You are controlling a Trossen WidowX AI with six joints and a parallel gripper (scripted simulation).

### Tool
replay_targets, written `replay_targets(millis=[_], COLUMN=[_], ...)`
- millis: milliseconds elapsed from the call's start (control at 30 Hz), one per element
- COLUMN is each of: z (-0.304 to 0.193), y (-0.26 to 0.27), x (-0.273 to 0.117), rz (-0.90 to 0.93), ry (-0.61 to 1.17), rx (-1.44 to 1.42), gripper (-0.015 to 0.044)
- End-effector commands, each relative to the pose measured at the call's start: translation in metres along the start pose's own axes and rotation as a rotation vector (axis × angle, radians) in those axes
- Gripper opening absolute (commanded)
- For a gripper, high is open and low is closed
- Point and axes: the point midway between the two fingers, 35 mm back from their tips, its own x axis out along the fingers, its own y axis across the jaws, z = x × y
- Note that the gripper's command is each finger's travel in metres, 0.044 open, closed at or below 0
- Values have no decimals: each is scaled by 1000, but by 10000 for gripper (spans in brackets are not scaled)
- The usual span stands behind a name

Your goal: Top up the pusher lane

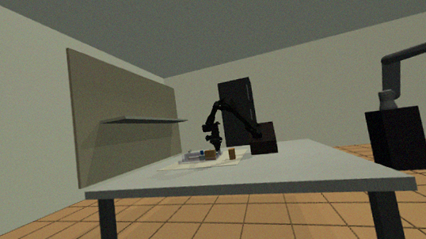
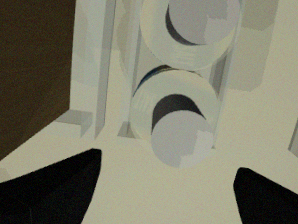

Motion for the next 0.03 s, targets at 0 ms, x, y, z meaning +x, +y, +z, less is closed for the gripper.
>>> replay_targets(millis=[0], z=[-17], y=[-1], x=[-1], rz=[-3], ry=[0], rx=[-1], gripper=[294])
